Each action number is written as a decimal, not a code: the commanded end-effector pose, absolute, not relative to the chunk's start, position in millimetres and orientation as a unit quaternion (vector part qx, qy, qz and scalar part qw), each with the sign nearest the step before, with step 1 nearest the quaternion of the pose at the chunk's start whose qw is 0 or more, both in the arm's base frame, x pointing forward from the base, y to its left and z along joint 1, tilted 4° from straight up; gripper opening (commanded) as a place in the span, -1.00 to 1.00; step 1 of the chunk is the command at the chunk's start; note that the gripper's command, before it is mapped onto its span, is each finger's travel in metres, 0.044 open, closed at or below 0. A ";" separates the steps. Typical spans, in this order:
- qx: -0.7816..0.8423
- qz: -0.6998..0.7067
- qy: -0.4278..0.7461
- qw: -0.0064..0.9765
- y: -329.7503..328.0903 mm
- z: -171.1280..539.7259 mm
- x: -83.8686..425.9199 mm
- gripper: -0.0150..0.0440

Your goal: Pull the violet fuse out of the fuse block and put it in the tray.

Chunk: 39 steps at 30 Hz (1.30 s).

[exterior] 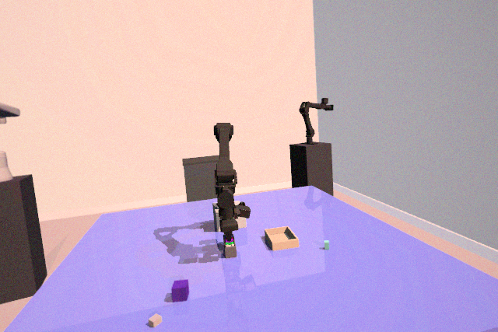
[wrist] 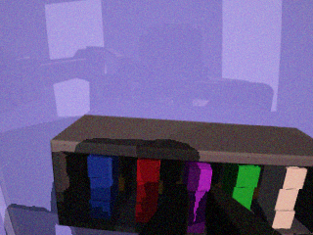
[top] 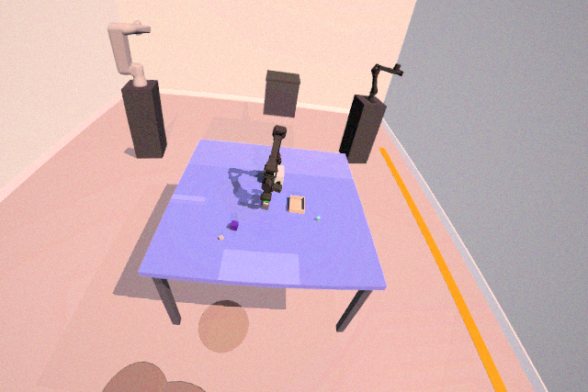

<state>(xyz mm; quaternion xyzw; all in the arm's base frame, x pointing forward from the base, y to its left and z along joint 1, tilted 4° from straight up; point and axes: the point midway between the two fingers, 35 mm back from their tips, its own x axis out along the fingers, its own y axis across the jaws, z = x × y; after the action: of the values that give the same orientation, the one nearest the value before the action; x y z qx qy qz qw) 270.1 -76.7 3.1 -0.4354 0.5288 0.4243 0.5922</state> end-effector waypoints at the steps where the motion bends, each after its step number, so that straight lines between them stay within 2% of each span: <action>1: -0.437 0.423 0.528 0.593 -77.1 6.4 270.3 -0.49; 39: -0.437 0.422 0.529 0.592 -78.3 25.1 269.0 -0.49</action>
<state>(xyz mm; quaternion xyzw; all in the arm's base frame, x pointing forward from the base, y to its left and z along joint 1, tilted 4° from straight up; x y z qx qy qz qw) 269.0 -77.6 22.1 -0.4339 0.5300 0.4234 0.5929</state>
